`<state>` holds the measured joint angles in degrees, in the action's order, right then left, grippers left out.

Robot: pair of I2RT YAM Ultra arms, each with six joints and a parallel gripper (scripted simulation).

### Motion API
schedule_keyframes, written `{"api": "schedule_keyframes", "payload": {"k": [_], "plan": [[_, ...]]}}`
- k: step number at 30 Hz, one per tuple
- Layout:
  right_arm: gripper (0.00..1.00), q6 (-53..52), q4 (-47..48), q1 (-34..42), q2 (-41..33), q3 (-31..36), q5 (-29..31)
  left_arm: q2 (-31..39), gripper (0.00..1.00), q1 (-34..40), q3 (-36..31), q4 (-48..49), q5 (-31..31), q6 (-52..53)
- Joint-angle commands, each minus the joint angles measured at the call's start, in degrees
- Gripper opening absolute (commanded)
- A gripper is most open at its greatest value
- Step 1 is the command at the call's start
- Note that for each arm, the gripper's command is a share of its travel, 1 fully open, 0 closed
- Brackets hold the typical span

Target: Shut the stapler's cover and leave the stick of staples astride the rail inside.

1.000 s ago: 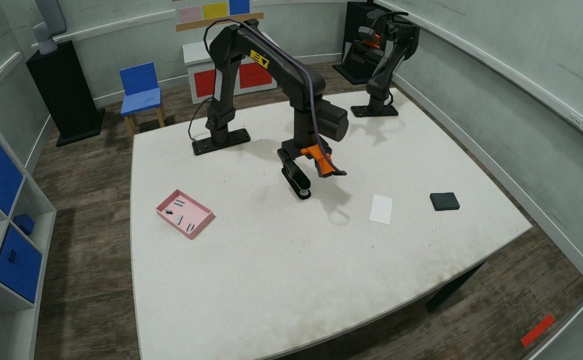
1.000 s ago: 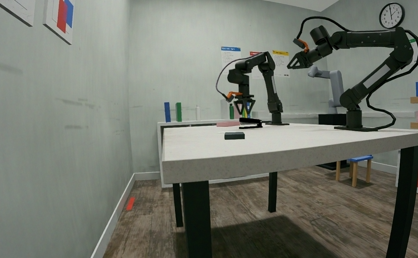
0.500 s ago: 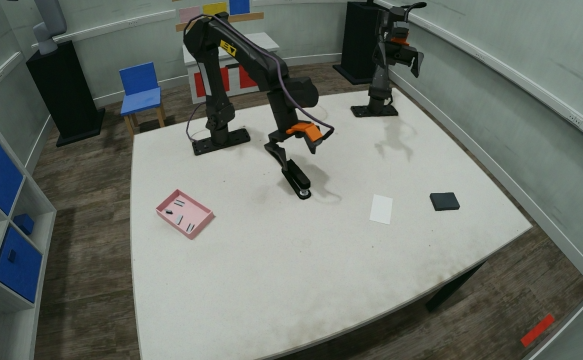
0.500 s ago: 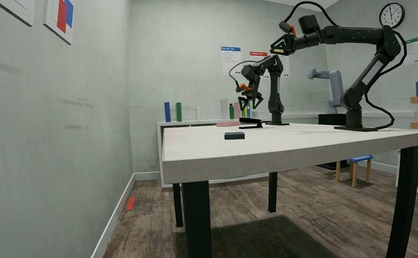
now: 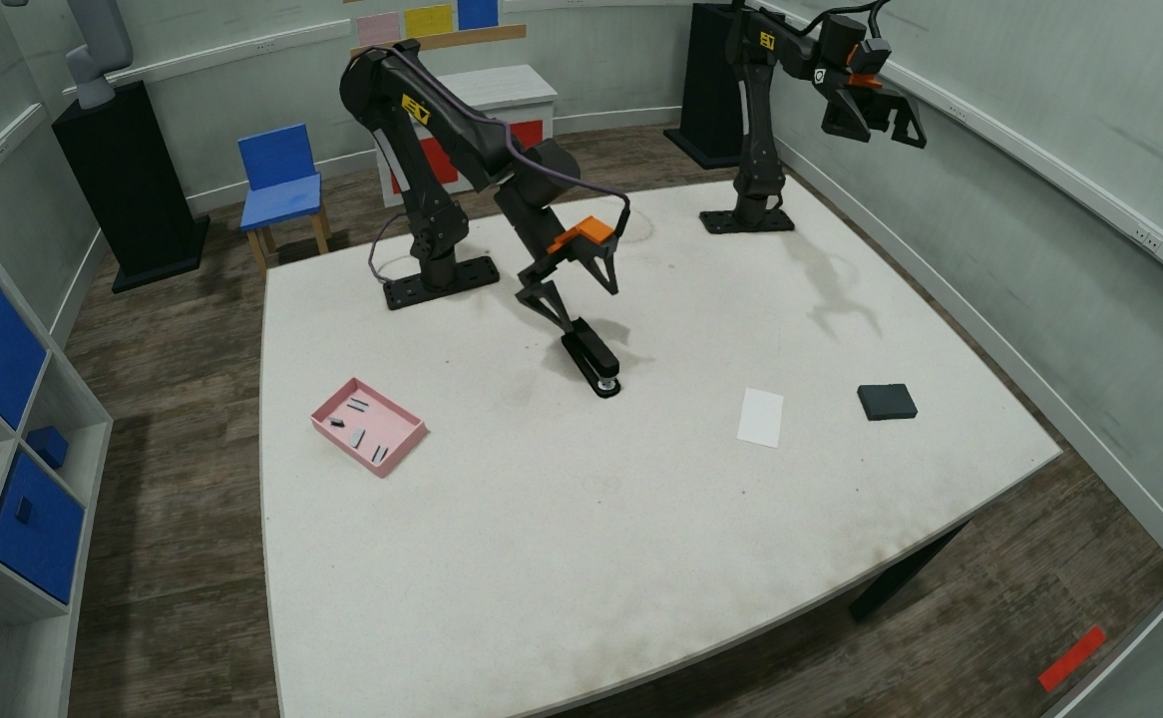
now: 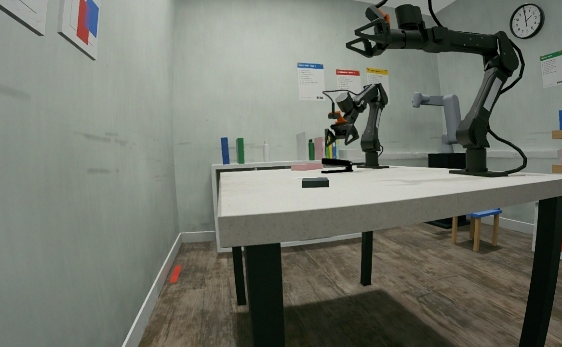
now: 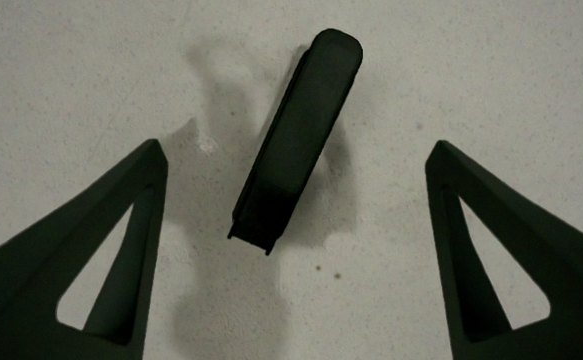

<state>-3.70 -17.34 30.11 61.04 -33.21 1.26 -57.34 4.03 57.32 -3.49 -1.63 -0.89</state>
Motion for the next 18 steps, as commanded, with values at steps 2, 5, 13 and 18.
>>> {"api": "schedule_keyframes", "payload": {"k": [2,5,13,18], "plan": [[1.00,3.9,9.1,-1.3,-4.7,3.9,-2.6,-2.1,1.00,-3.6,3.0,4.5,1.9,1.5],[1.00,4.2,10.1,-1.8,-5.6,5.5,-3.2,-2.8,1.00,-4.3,3.4,3.7,1.6,0.9],[1.00,3.7,9.8,-2.1,-5.5,5.3,-3.0,-2.3,1.00,-4.2,3.4,3.7,1.6,0.9],[1.00,3.7,9.9,-1.7,-4.9,5.3,-3.1,-2.4,1.00,-4.0,2.9,3.8,1.6,0.9]]}}
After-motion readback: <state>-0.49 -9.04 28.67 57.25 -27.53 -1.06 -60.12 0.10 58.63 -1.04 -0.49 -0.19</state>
